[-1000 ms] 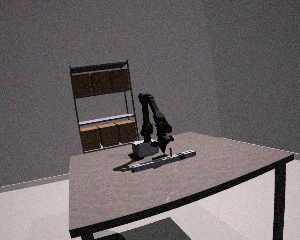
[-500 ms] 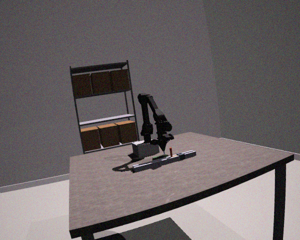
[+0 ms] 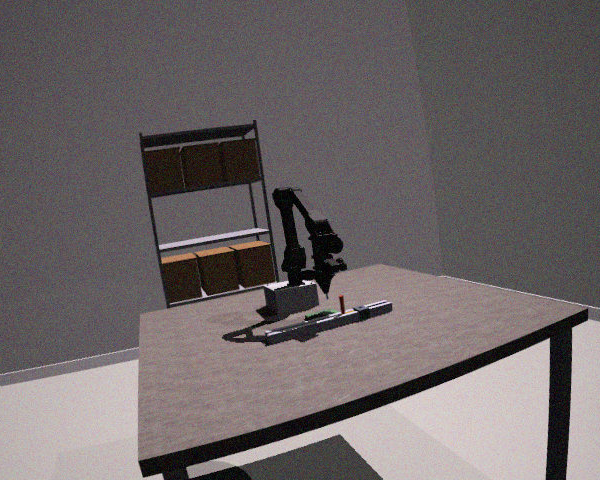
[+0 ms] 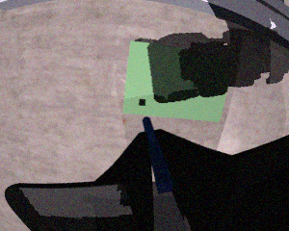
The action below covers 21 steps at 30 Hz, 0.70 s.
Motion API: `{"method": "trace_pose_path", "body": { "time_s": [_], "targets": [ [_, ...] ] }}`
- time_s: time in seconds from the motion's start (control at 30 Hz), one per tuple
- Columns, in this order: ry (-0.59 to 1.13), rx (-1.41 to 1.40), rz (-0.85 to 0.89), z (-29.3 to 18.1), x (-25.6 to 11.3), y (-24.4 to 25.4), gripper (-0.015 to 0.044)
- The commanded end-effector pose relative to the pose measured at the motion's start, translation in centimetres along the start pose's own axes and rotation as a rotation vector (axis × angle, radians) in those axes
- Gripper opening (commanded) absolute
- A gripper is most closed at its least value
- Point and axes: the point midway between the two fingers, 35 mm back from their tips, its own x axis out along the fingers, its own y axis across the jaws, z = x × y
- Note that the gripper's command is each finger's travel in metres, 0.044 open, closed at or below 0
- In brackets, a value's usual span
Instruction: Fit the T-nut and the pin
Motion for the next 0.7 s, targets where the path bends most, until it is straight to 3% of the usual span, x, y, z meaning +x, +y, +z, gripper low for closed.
{"method": "trace_pose_path", "body": {
  "time_s": [0.0,0.23,0.67],
  "targets": [
    [-0.007,-0.002,-0.002,0.0,-1.3,0.0,-0.0150],
    [-0.007,-0.003,-0.002,0.1,-2.5,0.0,-0.0150],
    [0.005,-0.027,-0.002,4.2,-3.5,0.6,-0.0150]
  ]
}}
